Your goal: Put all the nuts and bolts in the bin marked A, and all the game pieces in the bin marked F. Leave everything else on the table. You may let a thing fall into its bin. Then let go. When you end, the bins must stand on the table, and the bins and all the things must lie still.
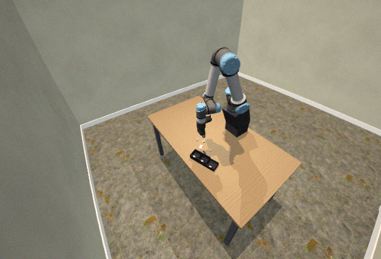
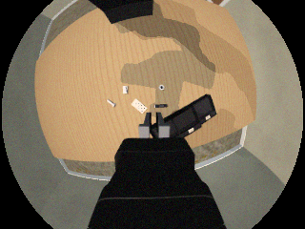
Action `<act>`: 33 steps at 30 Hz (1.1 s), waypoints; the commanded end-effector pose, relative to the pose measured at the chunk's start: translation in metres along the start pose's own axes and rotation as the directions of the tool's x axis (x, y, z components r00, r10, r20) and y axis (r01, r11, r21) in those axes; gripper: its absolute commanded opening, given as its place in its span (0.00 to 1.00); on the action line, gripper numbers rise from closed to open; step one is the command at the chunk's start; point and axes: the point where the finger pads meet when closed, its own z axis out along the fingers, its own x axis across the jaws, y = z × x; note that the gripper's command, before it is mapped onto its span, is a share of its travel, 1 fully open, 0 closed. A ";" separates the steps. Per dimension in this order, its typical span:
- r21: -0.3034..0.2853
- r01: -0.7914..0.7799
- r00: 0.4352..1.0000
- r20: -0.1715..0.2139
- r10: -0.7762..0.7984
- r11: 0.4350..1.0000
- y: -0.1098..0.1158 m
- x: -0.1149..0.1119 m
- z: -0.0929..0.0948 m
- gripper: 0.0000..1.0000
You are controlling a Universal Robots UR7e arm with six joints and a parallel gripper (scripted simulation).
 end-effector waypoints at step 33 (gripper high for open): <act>0.008 -0.779 0.627 -0.018 0.779 0.627 0.102 0.044 0.100 0.31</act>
